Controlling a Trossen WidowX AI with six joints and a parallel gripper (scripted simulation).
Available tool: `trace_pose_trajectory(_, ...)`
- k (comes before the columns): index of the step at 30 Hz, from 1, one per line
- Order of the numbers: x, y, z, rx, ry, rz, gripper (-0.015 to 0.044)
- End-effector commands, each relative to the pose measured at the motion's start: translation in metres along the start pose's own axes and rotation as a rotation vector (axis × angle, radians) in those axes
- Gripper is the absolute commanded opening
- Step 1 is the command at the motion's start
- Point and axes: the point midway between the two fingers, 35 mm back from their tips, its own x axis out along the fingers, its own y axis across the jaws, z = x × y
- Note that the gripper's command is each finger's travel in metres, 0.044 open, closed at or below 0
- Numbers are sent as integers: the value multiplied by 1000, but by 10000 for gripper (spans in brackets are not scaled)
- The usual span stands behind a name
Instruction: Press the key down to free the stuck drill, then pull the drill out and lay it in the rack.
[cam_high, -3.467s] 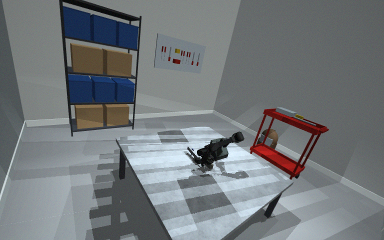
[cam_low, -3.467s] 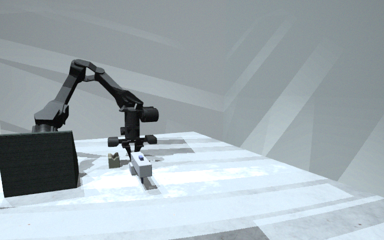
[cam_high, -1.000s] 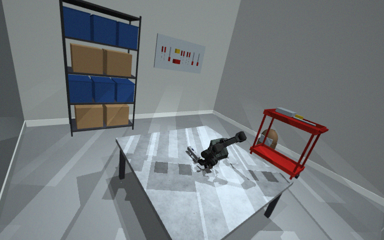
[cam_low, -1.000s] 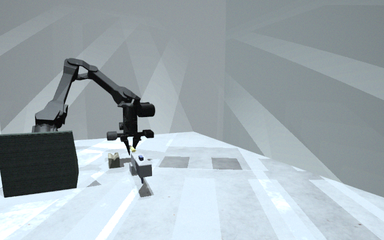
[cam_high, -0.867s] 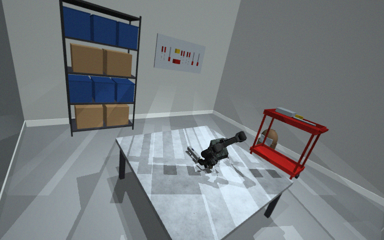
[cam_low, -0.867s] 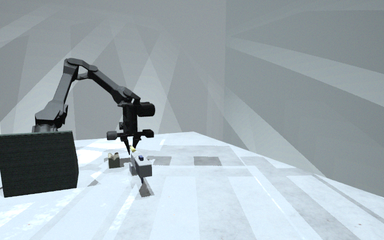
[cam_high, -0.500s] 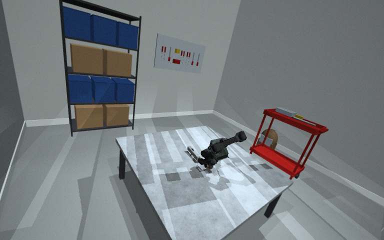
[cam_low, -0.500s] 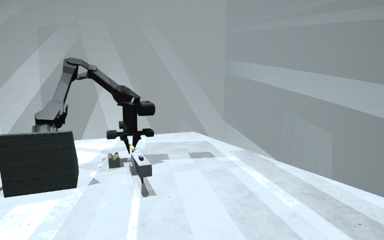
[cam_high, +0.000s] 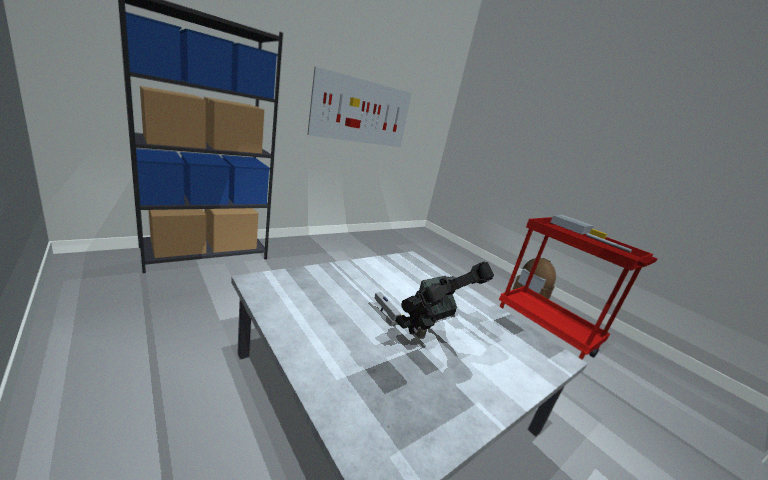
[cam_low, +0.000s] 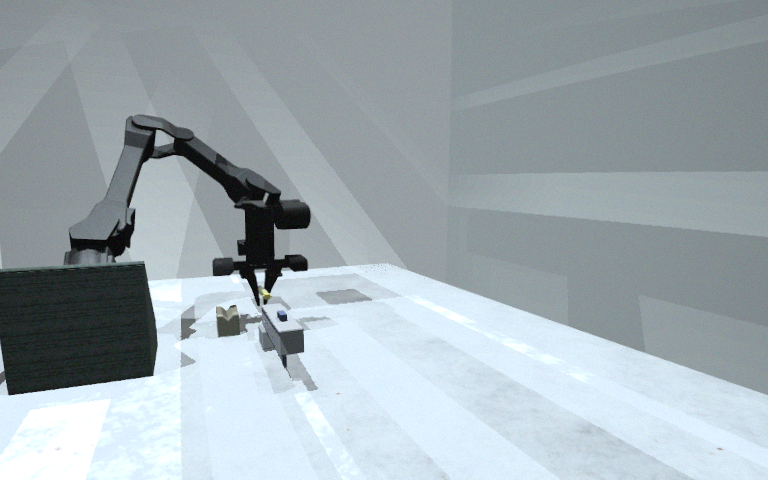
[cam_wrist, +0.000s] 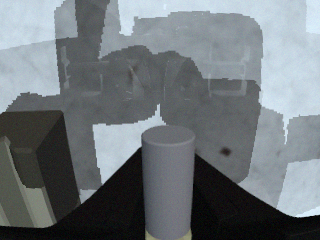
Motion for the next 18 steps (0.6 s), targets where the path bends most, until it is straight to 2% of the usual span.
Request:
trace_pose_trajectory(1,-3,-1,1,-6,-5,-3,0)
trace_pose_trajectory(18,-9,0,0,-6,-5,-3,0)
